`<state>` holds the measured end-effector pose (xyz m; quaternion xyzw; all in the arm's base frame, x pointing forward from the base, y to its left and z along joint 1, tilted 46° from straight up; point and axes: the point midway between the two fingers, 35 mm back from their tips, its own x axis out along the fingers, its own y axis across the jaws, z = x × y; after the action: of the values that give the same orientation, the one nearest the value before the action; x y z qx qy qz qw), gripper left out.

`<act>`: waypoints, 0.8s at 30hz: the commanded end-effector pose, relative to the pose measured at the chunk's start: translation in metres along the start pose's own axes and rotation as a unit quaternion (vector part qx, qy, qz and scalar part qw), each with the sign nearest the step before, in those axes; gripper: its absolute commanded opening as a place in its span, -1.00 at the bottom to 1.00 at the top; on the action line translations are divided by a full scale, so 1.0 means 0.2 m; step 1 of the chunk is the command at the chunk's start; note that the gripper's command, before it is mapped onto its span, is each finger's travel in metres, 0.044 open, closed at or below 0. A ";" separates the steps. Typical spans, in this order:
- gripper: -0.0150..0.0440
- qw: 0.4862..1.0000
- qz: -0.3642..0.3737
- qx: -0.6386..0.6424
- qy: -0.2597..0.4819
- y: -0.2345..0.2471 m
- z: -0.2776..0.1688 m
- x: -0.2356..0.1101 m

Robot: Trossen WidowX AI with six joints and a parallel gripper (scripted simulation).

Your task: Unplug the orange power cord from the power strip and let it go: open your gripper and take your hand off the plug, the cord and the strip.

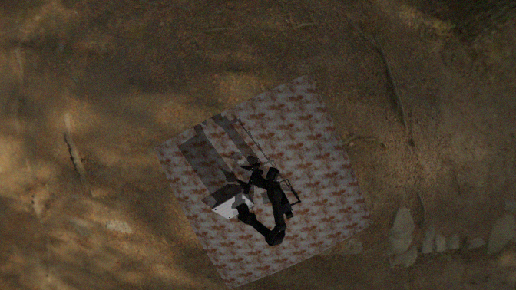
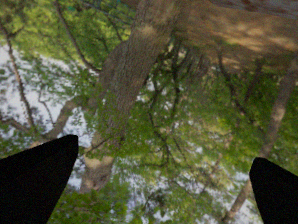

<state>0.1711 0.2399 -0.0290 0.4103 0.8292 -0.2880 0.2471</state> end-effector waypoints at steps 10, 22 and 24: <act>0.05 0.894 -0.129 -0.360 -0.235 0.00 0.32 -0.22; 0.05 0.538 -0.489 -0.625 -0.284 -0.05 0.53 -0.74; 0.05 0.494 -0.529 -0.636 -0.269 -0.05 0.53 -0.81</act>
<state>0.2236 0.1251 -0.0369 -0.1574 0.8170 0.0220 0.5542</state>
